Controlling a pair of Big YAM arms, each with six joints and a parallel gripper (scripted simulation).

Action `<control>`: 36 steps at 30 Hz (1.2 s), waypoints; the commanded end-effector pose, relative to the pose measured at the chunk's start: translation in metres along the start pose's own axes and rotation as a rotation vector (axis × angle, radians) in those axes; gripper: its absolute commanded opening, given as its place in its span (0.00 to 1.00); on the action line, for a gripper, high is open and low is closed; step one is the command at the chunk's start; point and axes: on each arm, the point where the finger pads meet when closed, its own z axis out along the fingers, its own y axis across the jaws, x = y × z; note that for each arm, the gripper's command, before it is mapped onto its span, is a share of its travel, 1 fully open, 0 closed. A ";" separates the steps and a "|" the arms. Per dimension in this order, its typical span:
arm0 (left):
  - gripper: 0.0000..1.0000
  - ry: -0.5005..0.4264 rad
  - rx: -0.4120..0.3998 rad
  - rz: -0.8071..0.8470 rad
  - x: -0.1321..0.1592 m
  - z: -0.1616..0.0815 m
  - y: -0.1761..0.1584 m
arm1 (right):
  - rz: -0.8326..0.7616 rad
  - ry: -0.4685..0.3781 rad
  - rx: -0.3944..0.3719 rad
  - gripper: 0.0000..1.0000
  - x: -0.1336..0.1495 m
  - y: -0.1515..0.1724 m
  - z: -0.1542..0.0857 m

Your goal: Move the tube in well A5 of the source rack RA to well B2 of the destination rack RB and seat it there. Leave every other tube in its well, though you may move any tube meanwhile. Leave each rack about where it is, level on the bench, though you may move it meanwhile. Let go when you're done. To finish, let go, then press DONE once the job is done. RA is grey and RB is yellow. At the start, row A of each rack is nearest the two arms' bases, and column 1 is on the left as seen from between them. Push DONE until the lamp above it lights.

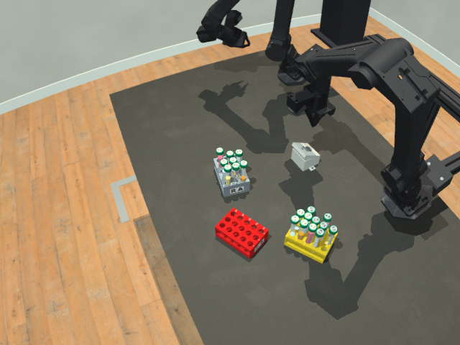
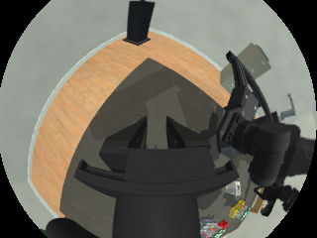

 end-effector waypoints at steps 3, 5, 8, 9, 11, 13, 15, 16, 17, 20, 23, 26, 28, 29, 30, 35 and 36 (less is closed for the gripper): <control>0.00 0.000 0.040 -0.028 -0.014 -0.016 -0.021 | 0.010 0.003 -0.015 0.30 -0.002 0.007 -0.005; 0.00 0.000 0.040 -0.029 -0.015 -0.017 -0.021 | 0.010 0.003 -0.015 0.30 -0.002 0.007 -0.005; 0.00 0.000 0.043 -0.027 -0.012 -0.009 -0.026 | 0.010 0.003 -0.015 0.30 -0.002 0.007 -0.005; 0.00 -0.001 0.039 -0.024 -0.012 -0.005 -0.026 | 0.010 0.003 -0.015 0.30 -0.002 0.007 -0.005; 0.00 -0.001 0.029 -0.019 -0.010 0.003 -0.021 | 0.010 0.003 -0.015 0.30 -0.002 0.007 -0.005; 0.00 -0.002 -0.003 -0.003 -0.006 0.018 -0.004 | 0.010 0.003 -0.015 0.30 -0.002 0.007 -0.005; 0.00 -0.002 -0.003 -0.003 -0.006 0.020 -0.004 | 0.010 0.003 -0.015 0.30 -0.002 0.007 -0.005; 0.00 -0.002 -0.003 -0.003 -0.006 0.020 -0.004 | 0.010 0.003 -0.015 0.30 -0.002 0.007 -0.005; 0.00 -0.002 -0.003 -0.003 -0.006 0.023 -0.004 | 0.010 0.003 -0.015 0.30 -0.002 0.007 -0.005; 0.00 -0.003 -0.003 -0.003 -0.006 0.030 -0.003 | 0.010 0.003 -0.015 0.30 -0.002 0.007 -0.005; 0.00 -0.003 -0.004 -0.003 -0.006 0.037 -0.002 | 0.010 0.003 -0.015 0.30 -0.002 0.007 -0.005; 0.00 -0.003 -0.004 -0.003 -0.006 0.043 -0.001 | 0.010 0.003 -0.015 0.30 -0.002 0.007 -0.005; 0.00 -0.003 -0.004 -0.003 -0.006 0.048 -0.001 | 0.010 0.003 -0.015 0.30 -0.002 0.007 -0.005; 0.00 -0.002 -0.004 -0.003 -0.006 0.050 -0.001 | 0.010 0.003 -0.015 0.30 -0.002 0.007 -0.005; 0.00 -0.002 -0.004 -0.003 -0.006 0.052 -0.001 | 0.010 0.003 -0.015 0.30 -0.002 0.007 -0.005; 0.00 -0.002 -0.002 -0.004 -0.006 0.057 -0.001 | 0.010 0.003 -0.015 0.30 -0.002 0.007 -0.005; 0.00 -0.002 -0.004 -0.003 -0.006 0.060 0.000 | 0.010 0.003 -0.015 0.30 -0.002 0.007 -0.005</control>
